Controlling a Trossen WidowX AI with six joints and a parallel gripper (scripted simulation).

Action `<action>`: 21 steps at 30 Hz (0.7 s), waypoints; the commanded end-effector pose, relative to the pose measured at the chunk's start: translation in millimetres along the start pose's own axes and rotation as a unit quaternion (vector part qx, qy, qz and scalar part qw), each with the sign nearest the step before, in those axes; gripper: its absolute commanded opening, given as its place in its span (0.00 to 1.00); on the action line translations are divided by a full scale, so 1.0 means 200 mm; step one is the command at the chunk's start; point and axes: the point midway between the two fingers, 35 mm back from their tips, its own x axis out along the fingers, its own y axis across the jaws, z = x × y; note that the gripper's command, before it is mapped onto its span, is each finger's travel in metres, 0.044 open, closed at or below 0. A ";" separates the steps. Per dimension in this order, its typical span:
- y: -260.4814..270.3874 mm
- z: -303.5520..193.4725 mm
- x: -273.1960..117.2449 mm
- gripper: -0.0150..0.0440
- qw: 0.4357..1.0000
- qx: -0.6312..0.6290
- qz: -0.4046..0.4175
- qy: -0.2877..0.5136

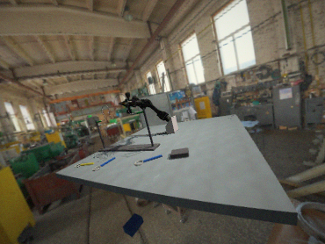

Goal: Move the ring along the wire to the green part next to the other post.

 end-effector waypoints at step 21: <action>-0.05 0.01 0.00 0.00 0.988 -0.136 -0.076 -0.016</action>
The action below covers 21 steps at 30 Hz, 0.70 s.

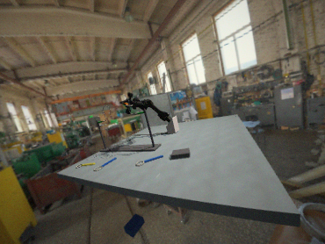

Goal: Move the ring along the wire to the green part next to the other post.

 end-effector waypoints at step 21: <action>0.11 -0.02 -0.01 0.00 1.000 -0.007 -0.006 0.002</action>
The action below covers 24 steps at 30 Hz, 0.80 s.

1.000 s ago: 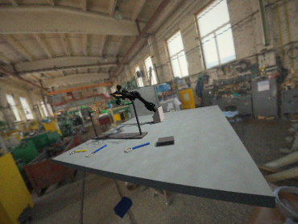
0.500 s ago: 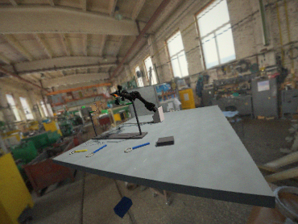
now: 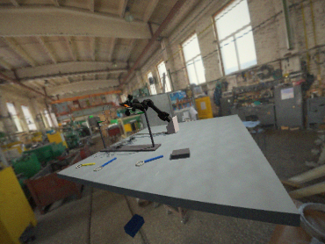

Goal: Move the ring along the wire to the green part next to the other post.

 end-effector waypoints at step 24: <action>0.40 0.09 -0.10 0.00 0.966 0.226 0.121 0.029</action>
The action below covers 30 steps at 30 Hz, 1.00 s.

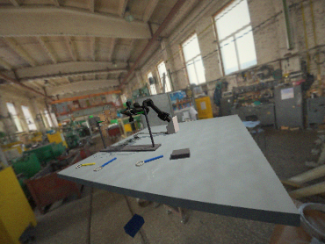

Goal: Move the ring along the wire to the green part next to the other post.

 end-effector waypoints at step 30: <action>0.53 0.19 -0.12 0.00 0.931 0.326 0.164 0.003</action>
